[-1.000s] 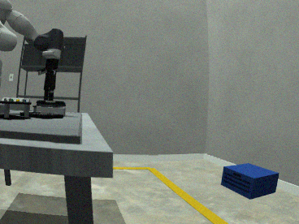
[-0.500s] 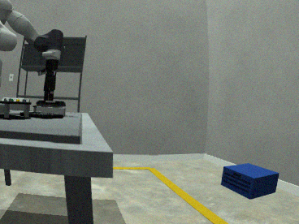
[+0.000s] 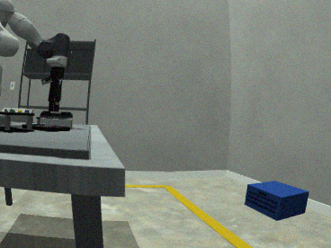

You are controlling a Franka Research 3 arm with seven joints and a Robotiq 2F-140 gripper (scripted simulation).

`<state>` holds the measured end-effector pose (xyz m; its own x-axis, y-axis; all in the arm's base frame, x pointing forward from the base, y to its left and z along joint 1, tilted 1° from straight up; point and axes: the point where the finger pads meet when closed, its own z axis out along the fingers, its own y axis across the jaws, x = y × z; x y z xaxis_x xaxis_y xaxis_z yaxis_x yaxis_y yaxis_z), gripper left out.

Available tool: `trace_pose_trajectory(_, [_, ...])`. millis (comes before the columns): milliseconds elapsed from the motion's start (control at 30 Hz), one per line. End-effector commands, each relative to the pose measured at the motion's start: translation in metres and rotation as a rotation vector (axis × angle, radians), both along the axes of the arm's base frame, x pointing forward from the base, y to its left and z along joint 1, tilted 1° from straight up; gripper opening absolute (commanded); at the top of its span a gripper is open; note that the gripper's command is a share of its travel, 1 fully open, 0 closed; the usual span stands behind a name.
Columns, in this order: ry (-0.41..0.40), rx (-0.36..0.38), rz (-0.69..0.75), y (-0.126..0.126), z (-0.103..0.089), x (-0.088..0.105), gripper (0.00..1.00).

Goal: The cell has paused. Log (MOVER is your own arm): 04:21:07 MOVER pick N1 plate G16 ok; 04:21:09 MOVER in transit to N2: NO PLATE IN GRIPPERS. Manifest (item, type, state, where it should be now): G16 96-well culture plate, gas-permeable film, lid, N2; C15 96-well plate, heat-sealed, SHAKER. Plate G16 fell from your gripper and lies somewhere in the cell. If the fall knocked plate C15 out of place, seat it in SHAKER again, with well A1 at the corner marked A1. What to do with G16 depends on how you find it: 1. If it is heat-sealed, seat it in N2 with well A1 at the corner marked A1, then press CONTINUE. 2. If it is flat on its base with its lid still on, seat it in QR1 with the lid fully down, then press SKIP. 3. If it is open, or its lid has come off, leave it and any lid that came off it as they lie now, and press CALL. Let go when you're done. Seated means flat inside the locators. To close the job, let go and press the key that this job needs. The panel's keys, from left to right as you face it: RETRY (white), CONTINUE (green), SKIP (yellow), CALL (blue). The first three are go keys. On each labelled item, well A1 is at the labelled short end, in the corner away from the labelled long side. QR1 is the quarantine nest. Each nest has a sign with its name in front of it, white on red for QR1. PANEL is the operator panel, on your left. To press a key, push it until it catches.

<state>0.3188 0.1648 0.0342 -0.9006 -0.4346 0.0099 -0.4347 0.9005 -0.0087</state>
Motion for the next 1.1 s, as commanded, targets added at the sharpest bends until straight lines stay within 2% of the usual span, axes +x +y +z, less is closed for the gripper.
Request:
trace_pose_trajectory(0, [-0.005, 0.003, 0.006, 0.0011, -0.0003, 0.0021, 0.1])
trace_pose_trajectory(1067, [-0.005, 0.003, 0.006, 0.0011, -0.0054, 0.0021, 0.1])
